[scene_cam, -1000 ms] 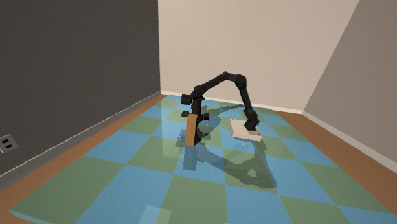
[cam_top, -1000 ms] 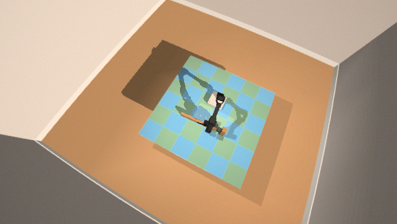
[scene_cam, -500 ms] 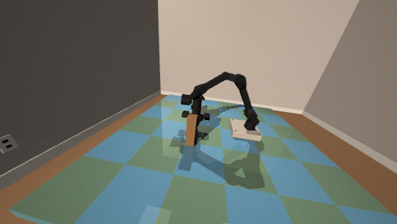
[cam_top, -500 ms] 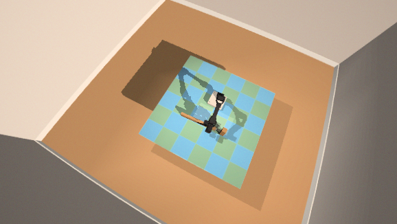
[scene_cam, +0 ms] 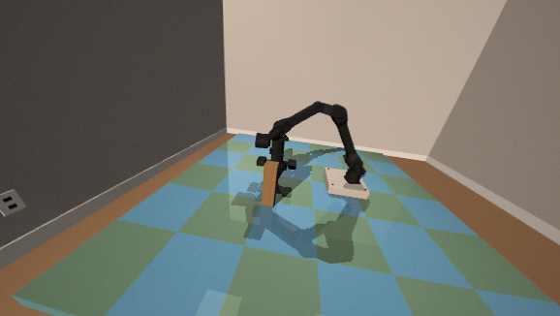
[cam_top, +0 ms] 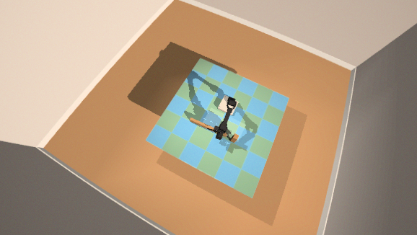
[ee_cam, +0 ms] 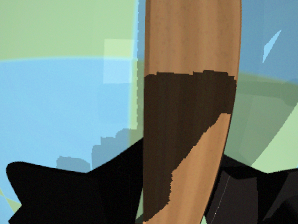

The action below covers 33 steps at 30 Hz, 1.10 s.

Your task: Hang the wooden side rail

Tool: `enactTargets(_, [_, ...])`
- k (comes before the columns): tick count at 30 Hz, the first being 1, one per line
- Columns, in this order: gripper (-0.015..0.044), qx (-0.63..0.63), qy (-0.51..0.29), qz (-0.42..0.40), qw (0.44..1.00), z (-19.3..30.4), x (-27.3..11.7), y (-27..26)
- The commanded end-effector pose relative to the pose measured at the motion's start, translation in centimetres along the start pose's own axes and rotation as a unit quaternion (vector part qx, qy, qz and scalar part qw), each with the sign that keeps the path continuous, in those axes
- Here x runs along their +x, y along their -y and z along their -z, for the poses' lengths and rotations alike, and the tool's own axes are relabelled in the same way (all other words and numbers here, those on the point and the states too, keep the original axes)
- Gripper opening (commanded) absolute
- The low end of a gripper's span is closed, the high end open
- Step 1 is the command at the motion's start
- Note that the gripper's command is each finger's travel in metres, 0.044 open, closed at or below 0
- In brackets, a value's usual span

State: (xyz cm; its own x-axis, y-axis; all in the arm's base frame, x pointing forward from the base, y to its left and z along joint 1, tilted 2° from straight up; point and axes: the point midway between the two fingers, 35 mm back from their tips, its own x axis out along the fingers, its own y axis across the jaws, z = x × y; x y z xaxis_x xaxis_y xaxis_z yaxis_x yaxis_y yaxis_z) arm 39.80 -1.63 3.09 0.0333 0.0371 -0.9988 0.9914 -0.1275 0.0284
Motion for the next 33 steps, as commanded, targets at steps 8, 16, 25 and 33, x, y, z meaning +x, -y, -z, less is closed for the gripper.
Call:
enactTargets(8, [0.0, -0.005, 0.002, -0.008, 1.0, 0.0, -0.75, -0.32])
enactTargets(16, [0.0, -0.005, 0.002, -0.008, 1.0, 0.0, -0.89, -0.32])
enactTargets(25, [0.0, -0.005, 0.002, -0.008, 1.0, 0.0, -1.04, -0.32])
enactTargets(33, [0.0, -0.005, 0.002, -0.008, 1.0, 0.0, -1.17, -0.32])
